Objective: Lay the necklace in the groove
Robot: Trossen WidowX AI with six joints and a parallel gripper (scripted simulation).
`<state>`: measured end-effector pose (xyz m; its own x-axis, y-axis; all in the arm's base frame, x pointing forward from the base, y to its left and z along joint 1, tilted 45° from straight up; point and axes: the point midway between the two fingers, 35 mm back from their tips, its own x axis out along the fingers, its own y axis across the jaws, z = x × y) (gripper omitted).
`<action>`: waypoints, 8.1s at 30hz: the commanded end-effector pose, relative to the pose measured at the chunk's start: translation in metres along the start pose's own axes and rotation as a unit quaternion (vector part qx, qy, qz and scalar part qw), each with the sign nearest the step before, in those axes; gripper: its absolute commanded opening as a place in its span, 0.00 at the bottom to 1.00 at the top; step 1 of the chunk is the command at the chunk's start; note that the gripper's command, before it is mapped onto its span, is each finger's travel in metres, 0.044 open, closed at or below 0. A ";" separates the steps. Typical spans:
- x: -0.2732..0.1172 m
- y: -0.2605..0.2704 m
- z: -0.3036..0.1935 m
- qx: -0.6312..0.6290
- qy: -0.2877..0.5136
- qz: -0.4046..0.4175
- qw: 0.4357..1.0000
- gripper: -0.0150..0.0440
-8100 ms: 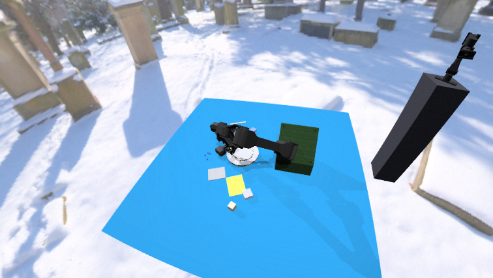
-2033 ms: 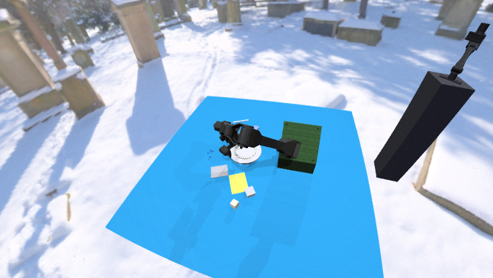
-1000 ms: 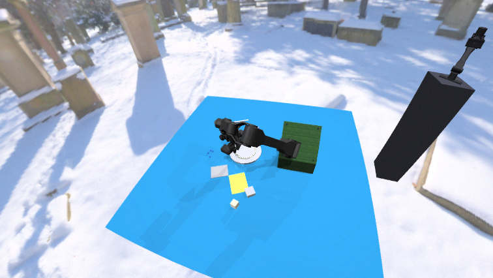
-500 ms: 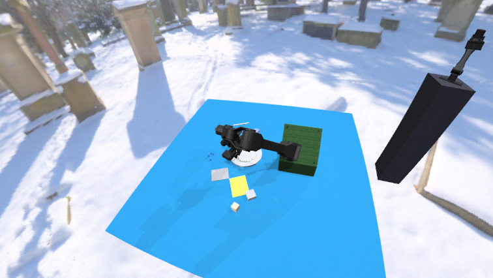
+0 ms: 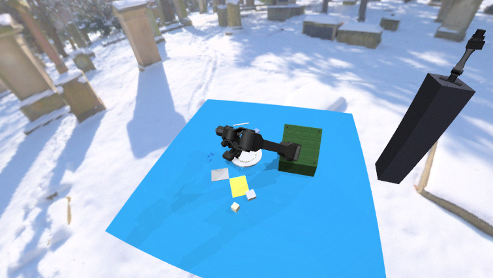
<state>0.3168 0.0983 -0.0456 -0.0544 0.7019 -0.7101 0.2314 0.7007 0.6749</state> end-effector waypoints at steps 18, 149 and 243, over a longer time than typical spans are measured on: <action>0.000 0.000 0.000 -0.001 0.000 0.000 1.000 0.25; 0.000 0.003 -0.011 0.059 0.000 0.000 0.998 0.36; -0.006 0.008 -0.010 0.063 0.002 0.003 0.998 1.00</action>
<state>0.3091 0.1007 -0.0348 -0.0572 0.7032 -0.7087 0.3558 0.6776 0.6436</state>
